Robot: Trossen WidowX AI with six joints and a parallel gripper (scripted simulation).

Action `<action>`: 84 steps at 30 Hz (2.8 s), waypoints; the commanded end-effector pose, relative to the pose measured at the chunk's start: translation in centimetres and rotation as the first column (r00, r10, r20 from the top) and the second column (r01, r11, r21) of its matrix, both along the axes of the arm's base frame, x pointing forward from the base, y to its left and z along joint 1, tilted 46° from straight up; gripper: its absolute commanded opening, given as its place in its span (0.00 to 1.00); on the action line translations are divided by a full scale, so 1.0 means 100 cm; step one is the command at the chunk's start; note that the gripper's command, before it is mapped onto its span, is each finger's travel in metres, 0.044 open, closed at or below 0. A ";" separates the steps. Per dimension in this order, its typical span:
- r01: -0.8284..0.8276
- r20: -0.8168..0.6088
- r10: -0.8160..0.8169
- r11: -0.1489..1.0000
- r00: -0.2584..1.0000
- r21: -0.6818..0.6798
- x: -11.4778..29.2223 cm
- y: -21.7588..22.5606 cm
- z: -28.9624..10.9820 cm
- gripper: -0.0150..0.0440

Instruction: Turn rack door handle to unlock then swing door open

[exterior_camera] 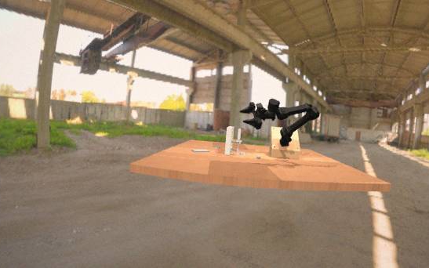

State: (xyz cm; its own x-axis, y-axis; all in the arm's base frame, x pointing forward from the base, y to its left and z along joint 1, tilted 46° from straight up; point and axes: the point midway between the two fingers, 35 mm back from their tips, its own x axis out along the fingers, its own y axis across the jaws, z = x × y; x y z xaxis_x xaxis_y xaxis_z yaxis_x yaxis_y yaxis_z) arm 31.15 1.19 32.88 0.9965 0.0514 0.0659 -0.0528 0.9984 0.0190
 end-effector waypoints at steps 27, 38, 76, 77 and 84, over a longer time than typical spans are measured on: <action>-0.012 -0.548 0.000 1.000 0.836 -0.019 0.055 -0.058 -0.094 0.76; -0.031 -0.731 0.057 0.998 0.680 0.049 0.055 -0.083 -0.134 0.76; 0.091 -0.745 0.640 0.744 0.188 0.662 0.010 -0.146 -0.200 0.76; 0.100 -0.732 0.656 0.728 0.186 0.678 0.009 -0.148 -0.200 0.76; 0.122 -0.698 0.693 0.688 0.182 0.715 0.007 -0.152 -0.199 0.76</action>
